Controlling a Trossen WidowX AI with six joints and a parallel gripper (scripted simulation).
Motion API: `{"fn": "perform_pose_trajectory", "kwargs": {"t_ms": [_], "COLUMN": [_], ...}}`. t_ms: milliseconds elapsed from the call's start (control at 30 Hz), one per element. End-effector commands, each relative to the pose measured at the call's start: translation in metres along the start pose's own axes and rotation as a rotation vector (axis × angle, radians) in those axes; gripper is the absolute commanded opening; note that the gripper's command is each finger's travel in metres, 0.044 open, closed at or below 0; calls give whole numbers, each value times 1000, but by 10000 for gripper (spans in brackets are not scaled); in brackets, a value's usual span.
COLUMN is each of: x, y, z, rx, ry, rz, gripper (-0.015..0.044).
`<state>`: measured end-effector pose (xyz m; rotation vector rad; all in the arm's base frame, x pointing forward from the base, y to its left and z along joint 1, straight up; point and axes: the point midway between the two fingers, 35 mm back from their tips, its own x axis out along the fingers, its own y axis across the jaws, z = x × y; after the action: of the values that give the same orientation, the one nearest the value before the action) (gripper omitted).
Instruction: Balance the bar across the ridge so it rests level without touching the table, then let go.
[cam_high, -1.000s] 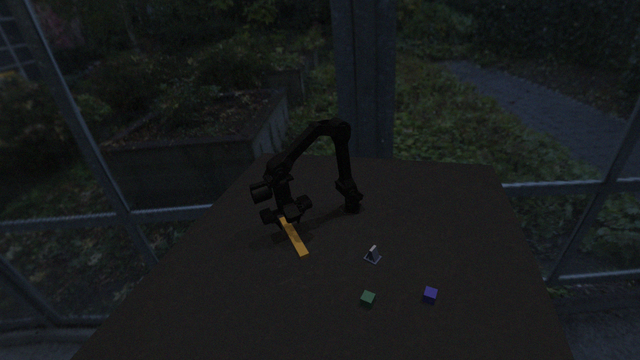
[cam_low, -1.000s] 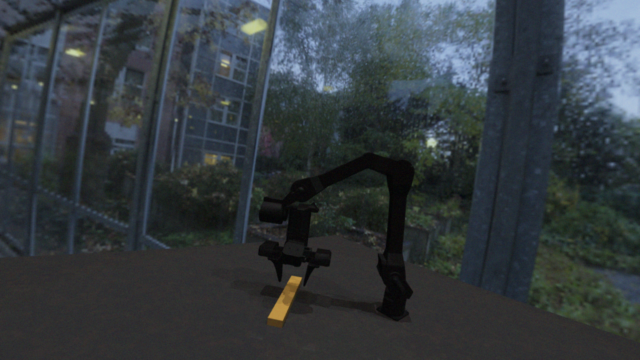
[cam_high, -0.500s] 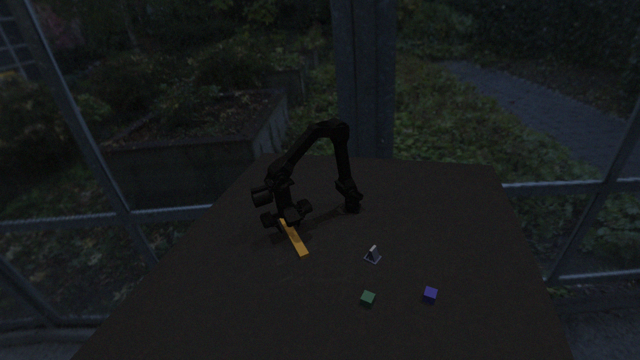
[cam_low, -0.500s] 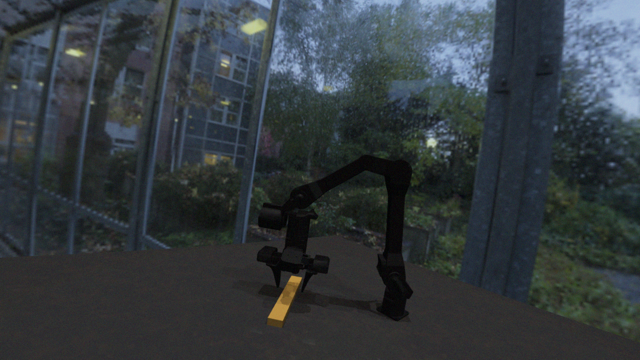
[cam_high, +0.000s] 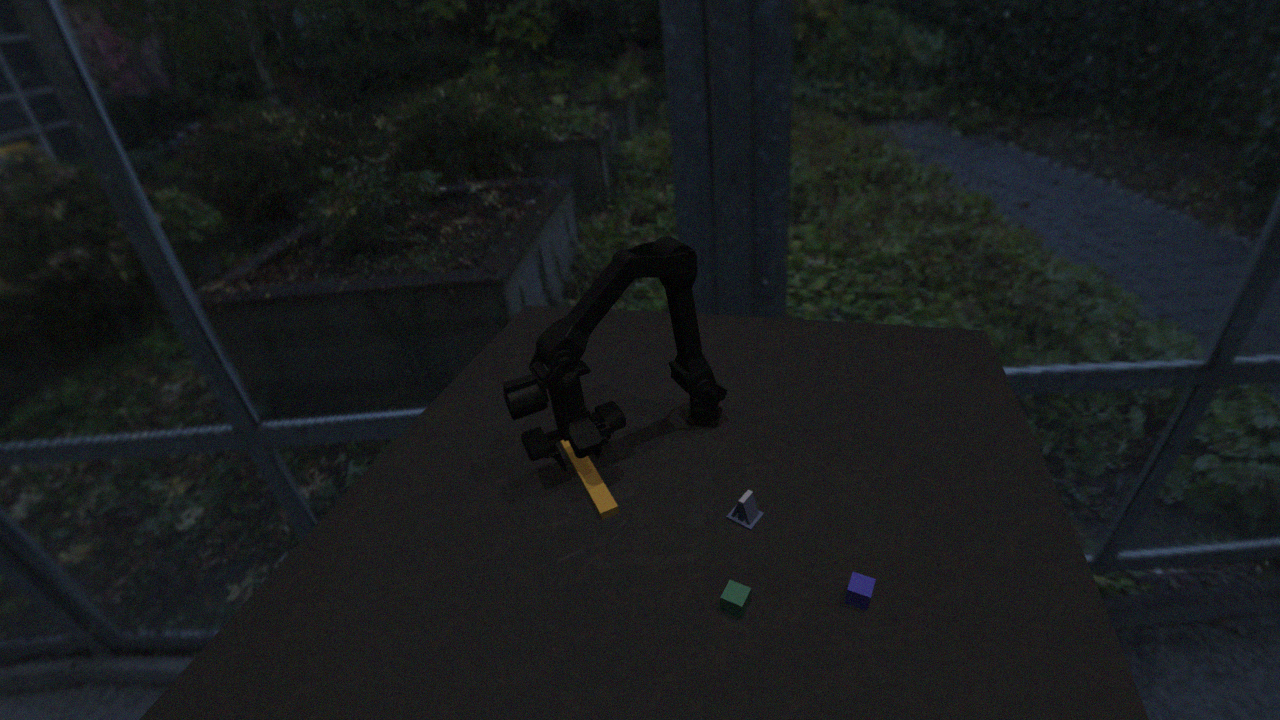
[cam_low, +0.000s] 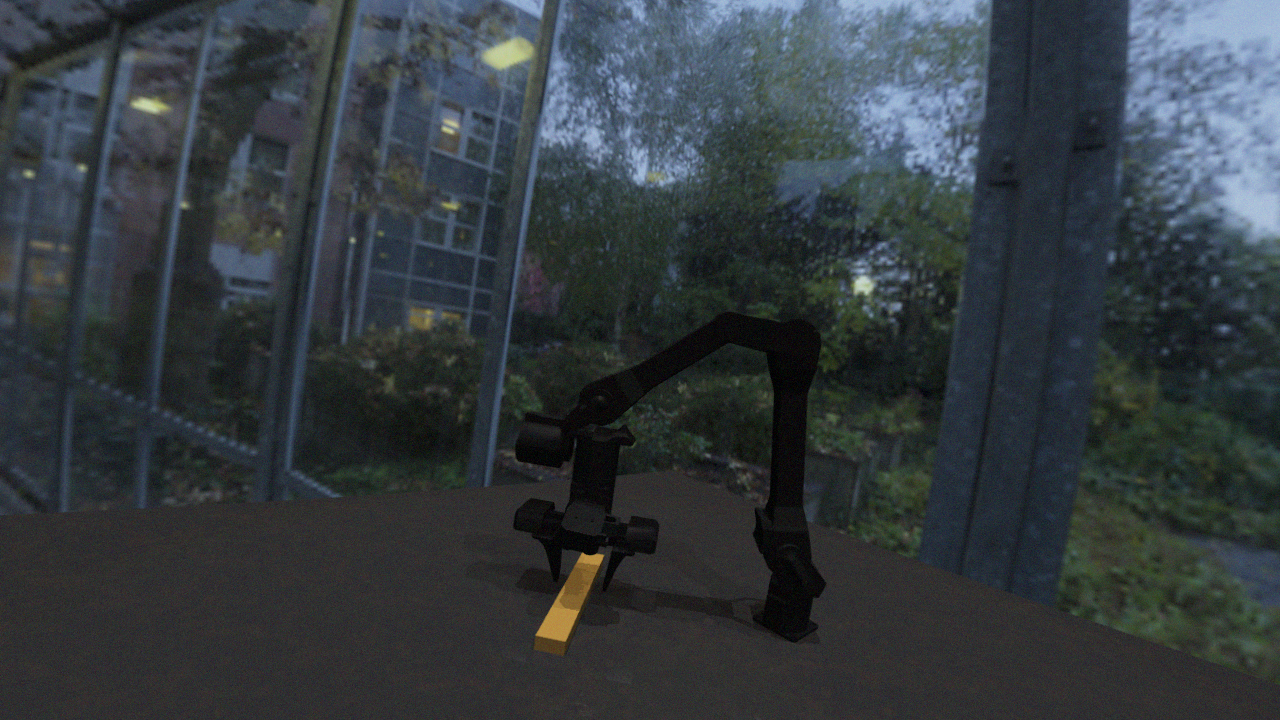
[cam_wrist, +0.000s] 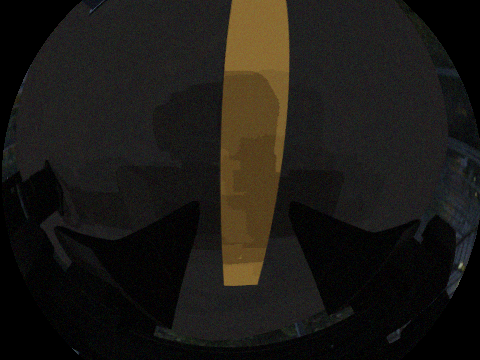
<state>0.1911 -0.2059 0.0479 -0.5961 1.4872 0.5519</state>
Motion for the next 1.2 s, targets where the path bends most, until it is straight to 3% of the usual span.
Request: {"fn": "perform_pose_trajectory", "kwargs": {"t_ms": [0,200,467,600,1167], "x": [0,0,0,-6,-49], "y": [0,0,0,-1,-5], "z": [1,0,0,0,0], "rx": [4,0,0,0,2], "ry": [-5,0,0,0,-2], "rz": [0,0,0,0,-1], "gripper": [315,157,104,0,0]}}
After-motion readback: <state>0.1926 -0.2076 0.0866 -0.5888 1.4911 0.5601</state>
